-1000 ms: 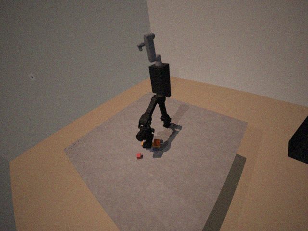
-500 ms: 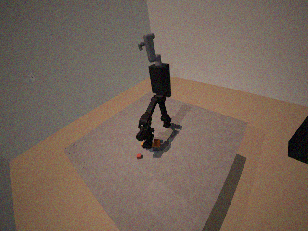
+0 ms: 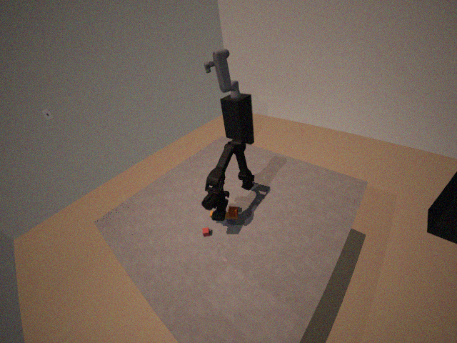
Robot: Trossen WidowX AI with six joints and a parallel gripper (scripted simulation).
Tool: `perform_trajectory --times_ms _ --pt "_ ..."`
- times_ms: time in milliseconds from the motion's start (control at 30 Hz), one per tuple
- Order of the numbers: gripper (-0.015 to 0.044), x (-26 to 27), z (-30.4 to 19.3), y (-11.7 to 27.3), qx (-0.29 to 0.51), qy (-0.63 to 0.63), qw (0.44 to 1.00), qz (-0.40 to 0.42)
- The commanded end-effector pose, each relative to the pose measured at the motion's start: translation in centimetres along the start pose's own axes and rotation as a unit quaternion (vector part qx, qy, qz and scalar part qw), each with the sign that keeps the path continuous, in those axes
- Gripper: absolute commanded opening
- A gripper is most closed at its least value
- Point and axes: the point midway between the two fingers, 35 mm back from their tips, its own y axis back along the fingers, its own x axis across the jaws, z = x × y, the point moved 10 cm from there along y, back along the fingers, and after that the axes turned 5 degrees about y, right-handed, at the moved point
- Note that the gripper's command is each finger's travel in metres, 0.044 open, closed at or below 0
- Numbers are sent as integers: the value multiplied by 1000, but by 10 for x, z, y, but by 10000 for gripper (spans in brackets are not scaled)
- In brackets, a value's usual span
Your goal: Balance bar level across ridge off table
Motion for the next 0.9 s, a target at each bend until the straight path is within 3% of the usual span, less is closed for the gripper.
perform_trajectory --times_ms 0,867 --pt "0 0 0 -1 2 -2 1000 1" --pt "0 0 0 -3 2 -2 1000 1"
